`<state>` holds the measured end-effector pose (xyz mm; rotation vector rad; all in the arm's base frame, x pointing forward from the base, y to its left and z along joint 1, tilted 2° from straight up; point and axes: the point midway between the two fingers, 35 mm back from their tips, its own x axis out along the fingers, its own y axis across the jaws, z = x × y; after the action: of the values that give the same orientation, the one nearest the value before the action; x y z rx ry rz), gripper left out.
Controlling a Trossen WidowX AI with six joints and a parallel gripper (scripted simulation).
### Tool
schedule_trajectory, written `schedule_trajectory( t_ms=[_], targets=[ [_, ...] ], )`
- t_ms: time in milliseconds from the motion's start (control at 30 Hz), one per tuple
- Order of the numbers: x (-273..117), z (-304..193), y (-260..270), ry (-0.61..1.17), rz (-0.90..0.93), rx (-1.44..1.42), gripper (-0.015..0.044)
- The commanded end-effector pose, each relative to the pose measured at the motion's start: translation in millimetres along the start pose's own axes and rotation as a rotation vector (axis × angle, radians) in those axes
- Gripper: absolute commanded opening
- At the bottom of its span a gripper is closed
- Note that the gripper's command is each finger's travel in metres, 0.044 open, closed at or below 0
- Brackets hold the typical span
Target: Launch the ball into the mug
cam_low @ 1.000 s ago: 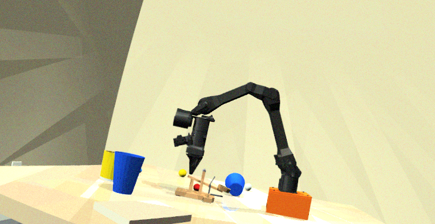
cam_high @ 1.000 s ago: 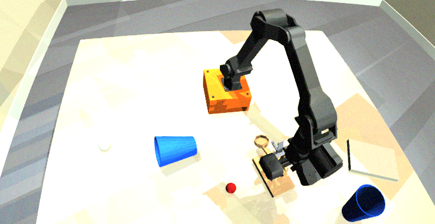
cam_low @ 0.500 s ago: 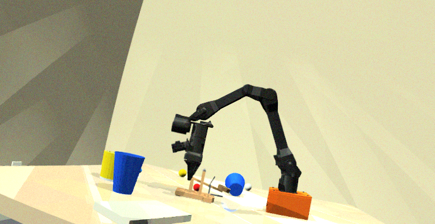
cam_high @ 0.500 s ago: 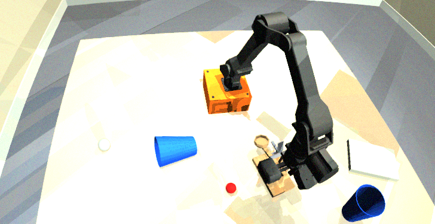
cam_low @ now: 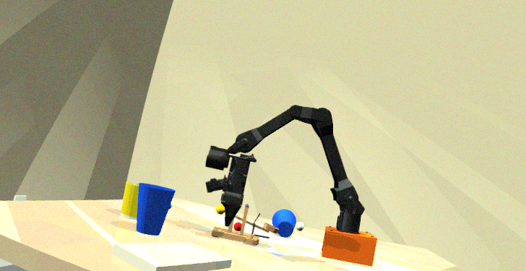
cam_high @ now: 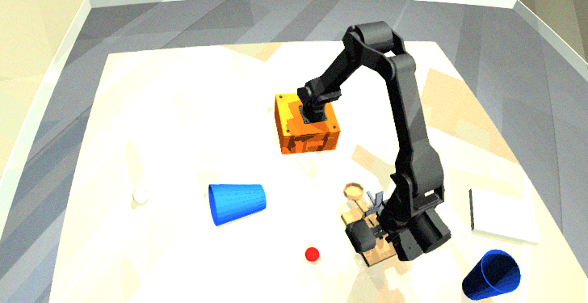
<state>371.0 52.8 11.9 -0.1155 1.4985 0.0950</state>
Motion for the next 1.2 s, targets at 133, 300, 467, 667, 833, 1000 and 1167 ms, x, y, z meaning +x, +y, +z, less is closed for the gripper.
schedule_trajectory(
  t_ms=[133,300,467,667,833,1000,1167],
  targets=[
    [8,-3,0,0.011,0.000,-0.002,0.0440],
    [5,-1,0,0.005,0.000,0.000,0.0309],
    [5,-1,0,0.005,0.000,0.000,0.0177],
    [5,-1,0,0.005,0.000,0.000,0.0118],
    [-34,0,0,0.005,0.000,0.000,0.0006],
    [-44,0,0,0.008,0.000,-0.001,0.0000],
    [-39,1,0,0.008,0.000,-0.001,0.0000]
  ],
)
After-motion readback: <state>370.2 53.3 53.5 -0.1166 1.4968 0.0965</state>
